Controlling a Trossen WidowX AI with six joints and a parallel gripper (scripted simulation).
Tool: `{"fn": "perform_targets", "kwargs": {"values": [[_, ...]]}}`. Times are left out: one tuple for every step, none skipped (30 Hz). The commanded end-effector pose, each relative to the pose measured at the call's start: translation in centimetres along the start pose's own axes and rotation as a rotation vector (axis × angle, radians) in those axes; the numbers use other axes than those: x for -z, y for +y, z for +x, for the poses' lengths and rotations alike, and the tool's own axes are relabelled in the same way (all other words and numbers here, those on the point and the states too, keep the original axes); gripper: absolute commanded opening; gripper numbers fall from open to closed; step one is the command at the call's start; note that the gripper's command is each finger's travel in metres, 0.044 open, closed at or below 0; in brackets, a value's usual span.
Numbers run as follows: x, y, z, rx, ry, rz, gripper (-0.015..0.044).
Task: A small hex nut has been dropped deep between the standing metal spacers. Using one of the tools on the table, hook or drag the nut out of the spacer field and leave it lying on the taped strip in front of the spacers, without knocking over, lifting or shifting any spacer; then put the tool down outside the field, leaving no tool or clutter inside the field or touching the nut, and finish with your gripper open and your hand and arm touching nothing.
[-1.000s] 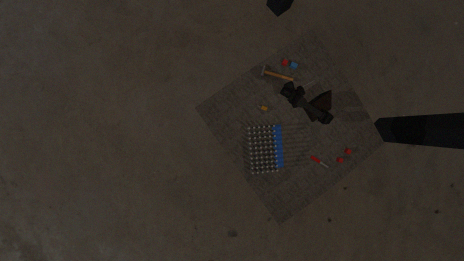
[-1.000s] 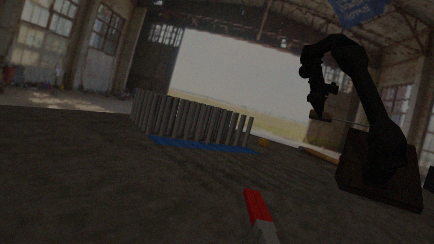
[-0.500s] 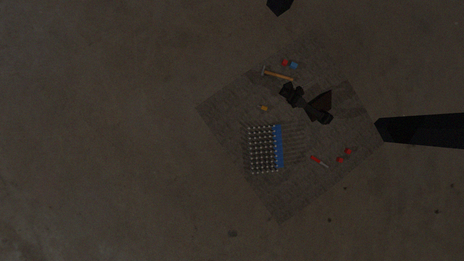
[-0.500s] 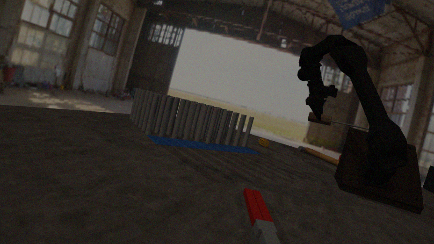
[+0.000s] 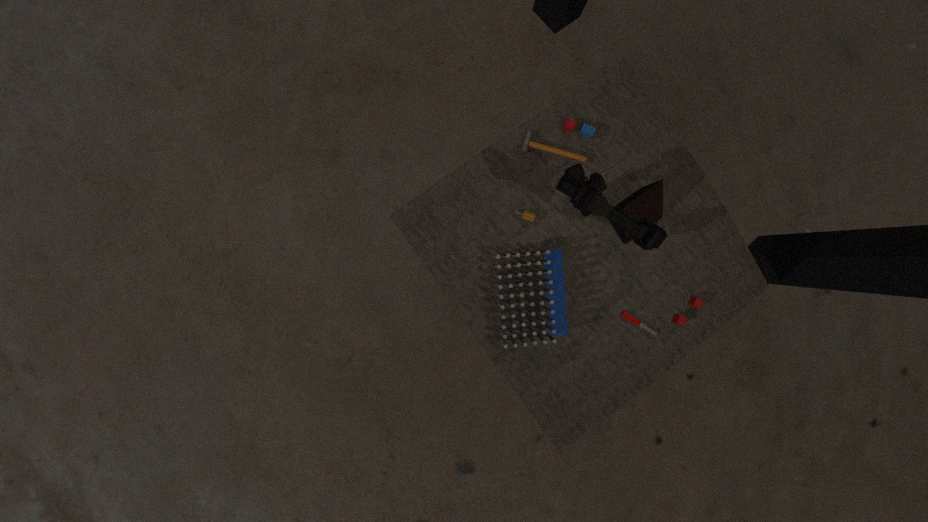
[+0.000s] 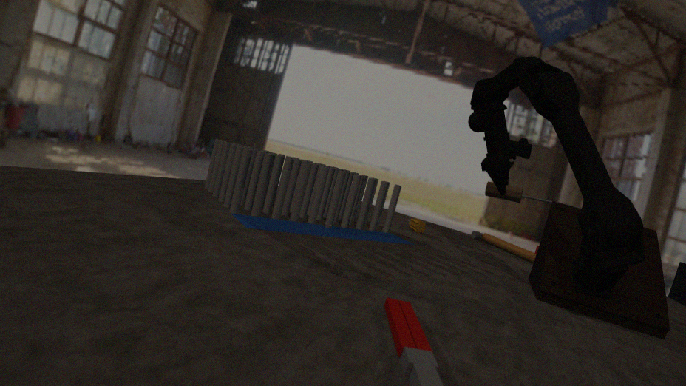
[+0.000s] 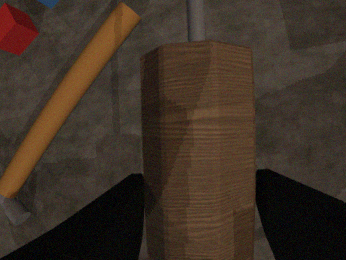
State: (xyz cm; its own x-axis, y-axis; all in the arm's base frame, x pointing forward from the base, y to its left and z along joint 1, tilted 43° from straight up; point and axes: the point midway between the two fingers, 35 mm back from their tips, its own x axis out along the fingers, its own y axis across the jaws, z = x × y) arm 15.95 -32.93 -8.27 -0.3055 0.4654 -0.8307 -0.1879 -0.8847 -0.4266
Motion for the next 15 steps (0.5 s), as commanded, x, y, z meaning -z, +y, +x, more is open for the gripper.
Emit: {"fn": "perform_targets", "kwargs": {"values": [[0.18,-0.02,0.25,-0.001,0.002,0.005,0.0000],[0.22,-0.03,0.32,-0.001,0.002,0.005,0.0000],[0.25,-0.04,0.39,-0.001,0.002,0.005,0.0000],[0.29,-0.05,0.46,-0.001,0.002,0.005,0.0000],[0.33,-0.07,0.52,-0.001,0.002,0.005,0.0000],[0.37,-0.08,0.59,-0.001,0.002,0.005,0.0000],[0.41,-0.09,0.66,-0.001,0.002,0.005,0.0000],[0.44,-0.10,0.73,-0.001,0.002,0.005,0.0000],[0.48,-0.12,0.79,-0.001,0.002,0.005,0.0000],[0.52,-0.13,0.86,-0.001,0.002,0.005,0.0000],[0.55,-0.14,0.93,-0.001,0.002,0.005,0.0000],[0.59,-0.16,1.00,-0.001,0.002,0.005,0.0000],[0.63,-0.17,1.07,-0.001,0.002,0.005,0.0000],[0.66,-0.19,1.13,-0.001,0.002,0.005,0.0000],[0.70,-0.20,1.20,-0.001,0.003,0.005,0.0000]]}}
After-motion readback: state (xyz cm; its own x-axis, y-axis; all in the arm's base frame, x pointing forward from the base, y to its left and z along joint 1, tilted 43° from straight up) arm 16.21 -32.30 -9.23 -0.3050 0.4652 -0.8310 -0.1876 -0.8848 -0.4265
